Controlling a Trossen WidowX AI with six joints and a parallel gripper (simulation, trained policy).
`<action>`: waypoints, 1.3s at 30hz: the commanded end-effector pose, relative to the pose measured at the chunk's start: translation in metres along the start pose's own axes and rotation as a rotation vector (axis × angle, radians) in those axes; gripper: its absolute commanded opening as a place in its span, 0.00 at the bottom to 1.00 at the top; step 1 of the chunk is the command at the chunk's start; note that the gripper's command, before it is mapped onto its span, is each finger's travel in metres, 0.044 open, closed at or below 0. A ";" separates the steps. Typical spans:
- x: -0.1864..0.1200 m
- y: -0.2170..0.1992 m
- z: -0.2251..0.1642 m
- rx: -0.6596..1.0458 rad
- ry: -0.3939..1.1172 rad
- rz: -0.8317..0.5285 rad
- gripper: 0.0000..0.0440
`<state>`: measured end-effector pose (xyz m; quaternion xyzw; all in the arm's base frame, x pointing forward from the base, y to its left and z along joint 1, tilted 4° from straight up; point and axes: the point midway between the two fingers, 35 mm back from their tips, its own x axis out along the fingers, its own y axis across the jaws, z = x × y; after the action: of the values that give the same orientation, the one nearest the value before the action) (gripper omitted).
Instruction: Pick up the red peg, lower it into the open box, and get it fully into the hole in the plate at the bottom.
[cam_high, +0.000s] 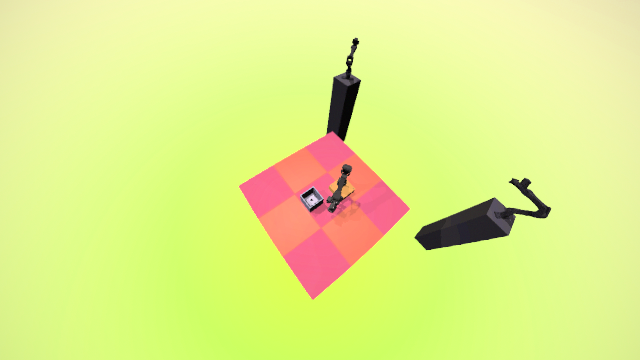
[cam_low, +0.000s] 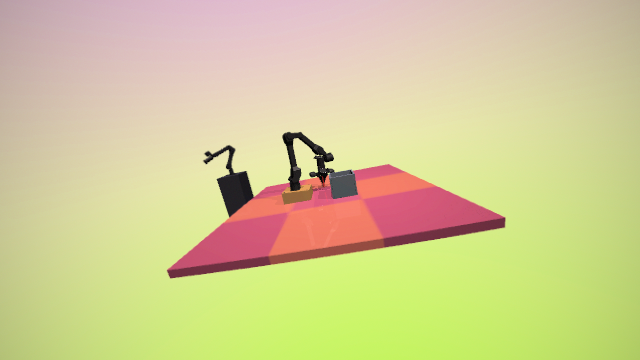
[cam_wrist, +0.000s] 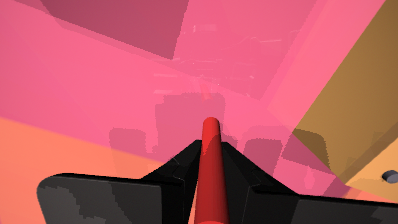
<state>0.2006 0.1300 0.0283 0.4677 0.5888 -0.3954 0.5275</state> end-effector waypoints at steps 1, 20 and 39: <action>-0.012 0.007 -0.002 0.009 0.018 0.041 0.00; -0.098 0.042 0.014 -0.034 -0.003 0.241 0.00; -0.148 0.049 0.079 -0.004 -0.136 0.264 0.00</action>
<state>0.2668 0.0547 0.1657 0.5170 0.4881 -0.3448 0.6128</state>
